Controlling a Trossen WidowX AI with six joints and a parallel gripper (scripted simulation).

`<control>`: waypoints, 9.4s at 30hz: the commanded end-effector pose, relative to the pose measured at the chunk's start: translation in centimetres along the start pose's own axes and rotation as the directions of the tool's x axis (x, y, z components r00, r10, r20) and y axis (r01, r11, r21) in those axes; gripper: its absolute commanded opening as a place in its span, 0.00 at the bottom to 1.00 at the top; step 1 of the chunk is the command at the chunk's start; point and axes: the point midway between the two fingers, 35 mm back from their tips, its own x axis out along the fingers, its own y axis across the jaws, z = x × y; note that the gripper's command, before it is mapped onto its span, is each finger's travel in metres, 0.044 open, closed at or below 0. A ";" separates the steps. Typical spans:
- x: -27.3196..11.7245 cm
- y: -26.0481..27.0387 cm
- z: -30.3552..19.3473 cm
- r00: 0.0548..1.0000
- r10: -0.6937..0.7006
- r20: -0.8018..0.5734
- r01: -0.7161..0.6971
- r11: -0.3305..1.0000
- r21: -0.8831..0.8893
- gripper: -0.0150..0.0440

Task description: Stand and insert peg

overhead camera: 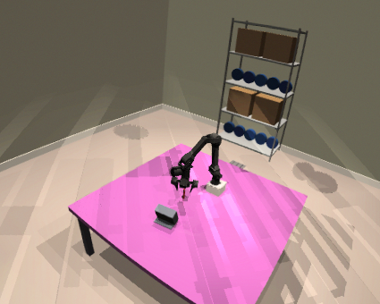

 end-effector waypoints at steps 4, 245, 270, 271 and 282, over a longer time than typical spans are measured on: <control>1.5 0.3 -0.3 1.000 0.005 -0.009 -0.005 1.000 -0.004 1.00; -1.4 -3.0 10.9 0.476 -0.300 0.827 0.408 0.908 0.095 0.25; -1.1 -3.1 13.0 0.415 -0.301 0.859 0.440 0.893 0.100 0.25; -1.1 -3.1 13.0 0.414 -0.301 0.859 0.440 0.892 0.100 0.25; -0.9 -3.0 13.6 0.395 -0.299 0.869 0.443 0.890 0.105 0.25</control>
